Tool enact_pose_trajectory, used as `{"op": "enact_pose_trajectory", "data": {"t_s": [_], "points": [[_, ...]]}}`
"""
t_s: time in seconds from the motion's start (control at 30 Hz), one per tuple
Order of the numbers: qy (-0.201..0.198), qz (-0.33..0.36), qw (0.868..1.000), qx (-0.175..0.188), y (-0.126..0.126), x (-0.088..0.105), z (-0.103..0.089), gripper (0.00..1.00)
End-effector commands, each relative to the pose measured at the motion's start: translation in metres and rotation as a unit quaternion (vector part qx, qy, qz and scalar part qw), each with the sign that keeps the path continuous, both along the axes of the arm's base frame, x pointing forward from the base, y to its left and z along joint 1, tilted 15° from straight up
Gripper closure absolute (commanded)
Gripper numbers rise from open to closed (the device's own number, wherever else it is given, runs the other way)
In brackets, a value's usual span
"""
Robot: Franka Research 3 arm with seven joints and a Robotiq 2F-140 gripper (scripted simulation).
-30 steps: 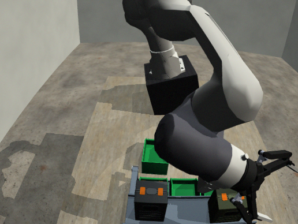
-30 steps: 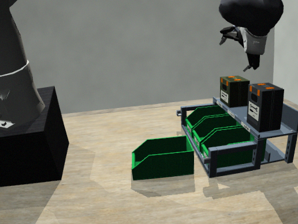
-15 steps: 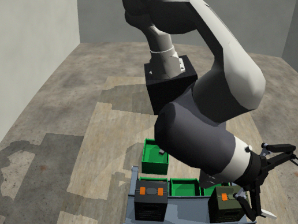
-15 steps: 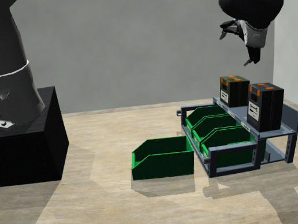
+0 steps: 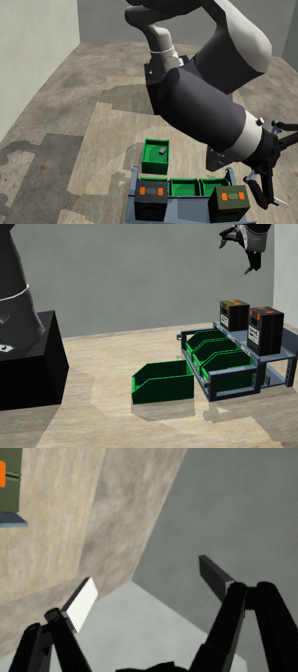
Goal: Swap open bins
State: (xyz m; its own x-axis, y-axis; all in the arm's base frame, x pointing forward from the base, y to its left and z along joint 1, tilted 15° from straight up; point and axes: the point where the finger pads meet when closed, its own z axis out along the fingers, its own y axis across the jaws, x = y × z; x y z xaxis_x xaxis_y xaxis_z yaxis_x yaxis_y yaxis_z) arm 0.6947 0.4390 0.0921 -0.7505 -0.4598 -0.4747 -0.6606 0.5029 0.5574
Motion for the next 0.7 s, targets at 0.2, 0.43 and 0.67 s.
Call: {"op": "enact_pose_trajectory", "data": {"t_s": [0.2,0.43,0.67], "points": [[0.013,-0.006,1.000,-0.003,-0.0005,-0.0038,-0.0005,0.00],[0.013,-0.004,1.000,-0.003,-0.0010,-0.0042,-0.0003,0.00],[0.008,0.011,1.000,-0.006,-0.0060,-0.0080,0.0007,0.00]]}}
